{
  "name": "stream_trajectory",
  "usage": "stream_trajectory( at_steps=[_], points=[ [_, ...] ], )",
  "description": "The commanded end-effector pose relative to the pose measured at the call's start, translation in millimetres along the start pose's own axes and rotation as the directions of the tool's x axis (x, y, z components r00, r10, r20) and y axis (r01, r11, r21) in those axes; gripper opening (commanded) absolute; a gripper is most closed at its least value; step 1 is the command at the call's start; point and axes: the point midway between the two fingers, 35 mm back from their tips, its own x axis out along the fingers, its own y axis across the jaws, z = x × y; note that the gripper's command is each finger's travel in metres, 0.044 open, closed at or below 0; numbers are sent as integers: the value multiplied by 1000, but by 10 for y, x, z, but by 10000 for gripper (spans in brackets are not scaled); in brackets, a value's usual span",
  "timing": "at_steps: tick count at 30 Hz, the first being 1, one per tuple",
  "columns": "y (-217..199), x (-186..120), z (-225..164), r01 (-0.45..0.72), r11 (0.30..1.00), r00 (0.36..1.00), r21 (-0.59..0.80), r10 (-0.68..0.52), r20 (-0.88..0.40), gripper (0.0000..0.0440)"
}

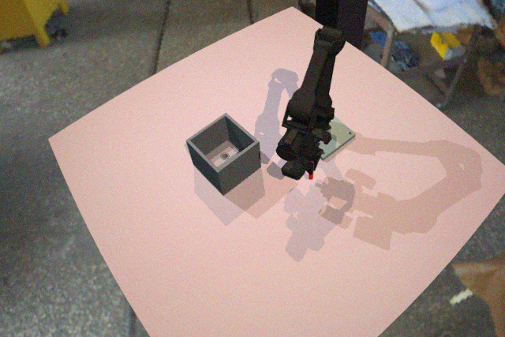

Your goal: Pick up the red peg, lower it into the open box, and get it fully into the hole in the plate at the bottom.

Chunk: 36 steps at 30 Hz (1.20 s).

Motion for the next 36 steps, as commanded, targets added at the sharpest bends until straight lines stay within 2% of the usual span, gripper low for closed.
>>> stream_trajectory(
  at_steps=[1,17,27,36],
  points=[
    [65,-132,-69,-46,999,999,-20,45,-31,0],
    [239,-868,-73,-240,965,971,-107,238,-28,0],
    [319,-1326,160,-327,938,940,-114,336,64,0],
    [360,-1586,476,-354,932,916,-78,363,169,0]
  ],
)
